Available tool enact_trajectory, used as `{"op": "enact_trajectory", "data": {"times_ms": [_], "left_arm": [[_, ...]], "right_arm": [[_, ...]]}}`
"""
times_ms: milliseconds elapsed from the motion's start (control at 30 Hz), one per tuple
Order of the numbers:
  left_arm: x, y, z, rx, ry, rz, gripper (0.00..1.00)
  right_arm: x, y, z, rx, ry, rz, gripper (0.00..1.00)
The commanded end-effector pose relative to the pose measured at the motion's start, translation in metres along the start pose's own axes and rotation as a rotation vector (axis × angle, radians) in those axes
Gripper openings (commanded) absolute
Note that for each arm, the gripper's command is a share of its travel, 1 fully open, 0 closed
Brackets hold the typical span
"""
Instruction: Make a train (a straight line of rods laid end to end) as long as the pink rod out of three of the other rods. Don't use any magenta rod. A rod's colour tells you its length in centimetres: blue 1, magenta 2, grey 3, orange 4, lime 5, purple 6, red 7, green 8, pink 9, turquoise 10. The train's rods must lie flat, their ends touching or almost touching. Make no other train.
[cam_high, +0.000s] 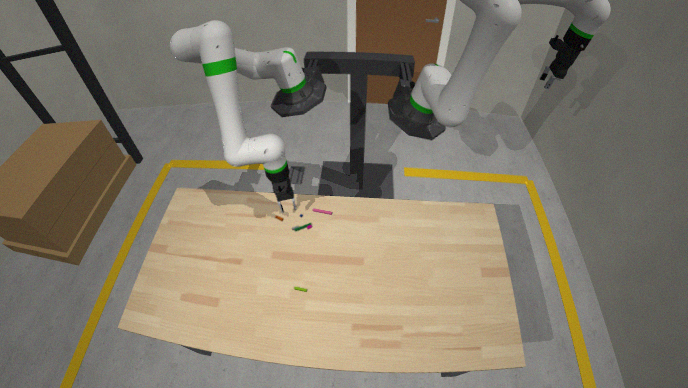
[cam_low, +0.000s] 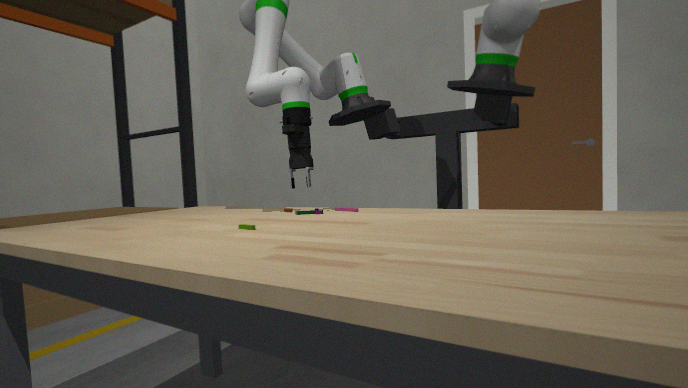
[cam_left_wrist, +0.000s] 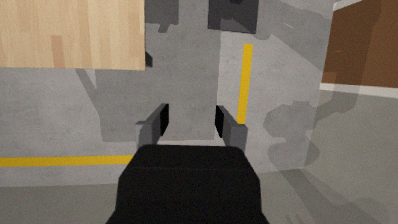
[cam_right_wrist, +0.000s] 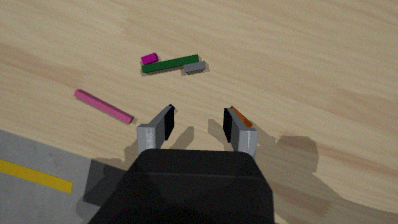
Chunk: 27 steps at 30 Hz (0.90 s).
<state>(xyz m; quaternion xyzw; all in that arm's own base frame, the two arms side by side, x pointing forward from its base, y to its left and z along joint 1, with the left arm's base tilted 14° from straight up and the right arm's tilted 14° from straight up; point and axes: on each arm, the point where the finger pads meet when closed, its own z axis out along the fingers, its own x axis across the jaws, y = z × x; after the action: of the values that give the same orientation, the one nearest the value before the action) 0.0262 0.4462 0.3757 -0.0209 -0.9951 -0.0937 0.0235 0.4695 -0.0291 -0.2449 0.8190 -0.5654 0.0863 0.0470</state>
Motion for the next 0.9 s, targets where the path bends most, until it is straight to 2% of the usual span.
{"op": "enact_trajectory", "data": {"times_ms": [0,167,200,867], "left_arm": [[0.000,0.000,-0.001,-0.002,0.000,0.000,1.00],[0.000,0.000,-0.001,-0.002,0.000,0.000,1.00],[0.000,0.000,-0.001,-0.002,0.000,0.000,1.00],[0.000,0.000,-0.001,-0.002,0.000,0.000,1.00]], "right_arm": [[-0.008,-0.001,0.002,-0.003,0.044,0.162,1.00],[-0.013,-0.001,0.003,-0.001,0.044,0.241,1.00],[-0.017,0.000,0.004,0.000,0.044,0.316,1.00],[-0.044,0.008,0.011,0.013,0.045,0.792,1.00]]}}
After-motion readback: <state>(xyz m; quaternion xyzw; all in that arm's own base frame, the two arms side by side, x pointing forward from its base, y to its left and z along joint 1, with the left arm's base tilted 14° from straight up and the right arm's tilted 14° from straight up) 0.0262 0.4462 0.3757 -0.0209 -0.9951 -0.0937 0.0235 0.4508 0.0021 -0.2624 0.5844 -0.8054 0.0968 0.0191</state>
